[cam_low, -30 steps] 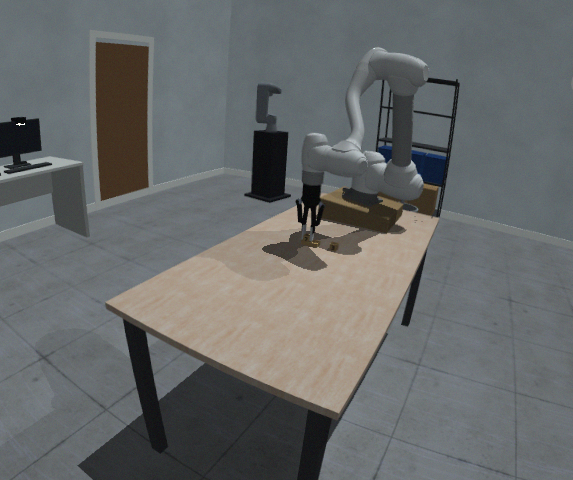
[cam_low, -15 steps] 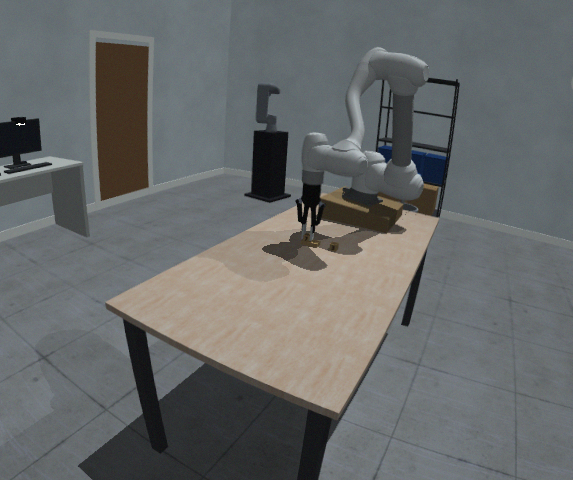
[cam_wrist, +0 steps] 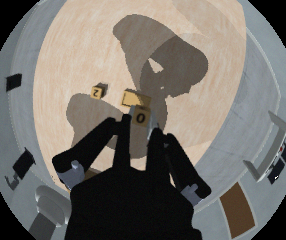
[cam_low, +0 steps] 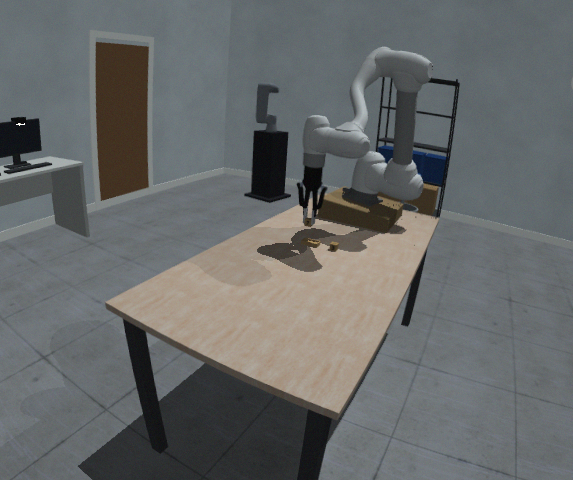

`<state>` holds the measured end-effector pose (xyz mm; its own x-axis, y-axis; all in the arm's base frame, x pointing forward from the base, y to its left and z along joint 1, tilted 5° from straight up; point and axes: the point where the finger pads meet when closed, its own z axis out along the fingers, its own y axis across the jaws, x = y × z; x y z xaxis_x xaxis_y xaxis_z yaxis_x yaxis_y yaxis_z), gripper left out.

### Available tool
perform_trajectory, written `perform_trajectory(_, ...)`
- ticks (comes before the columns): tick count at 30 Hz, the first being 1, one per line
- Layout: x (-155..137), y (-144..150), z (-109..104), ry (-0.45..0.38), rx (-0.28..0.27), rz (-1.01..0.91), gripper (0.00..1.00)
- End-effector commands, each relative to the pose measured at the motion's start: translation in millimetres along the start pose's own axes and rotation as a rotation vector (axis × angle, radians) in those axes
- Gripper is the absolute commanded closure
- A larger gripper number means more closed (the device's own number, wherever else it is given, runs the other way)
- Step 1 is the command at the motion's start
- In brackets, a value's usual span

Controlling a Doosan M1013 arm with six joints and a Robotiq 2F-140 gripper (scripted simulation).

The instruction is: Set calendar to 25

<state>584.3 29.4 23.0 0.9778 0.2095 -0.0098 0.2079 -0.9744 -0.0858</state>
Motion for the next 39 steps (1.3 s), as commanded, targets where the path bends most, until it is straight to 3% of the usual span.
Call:
perform_trajectory(1,0.0,0.0,-19.1,0.000,0.000,0.000,0.76)
perform_trajectory(15,0.1,1.0,-26.2,0.000,0.000,0.000,0.76)
perform_trajectory(17,1.2,18.7,-24.4,0.000,0.000,0.000,0.76)
perform_trajectory(20,1.1,71.3,-18.9,0.000,0.000,0.000,0.76)
perform_trajectory(23,0.0,89.4,-16.9,0.000,0.000,0.000,0.76)
perform_trajectory(39,-0.1,90.4,-15.5,0.000,0.000,0.000,0.76)
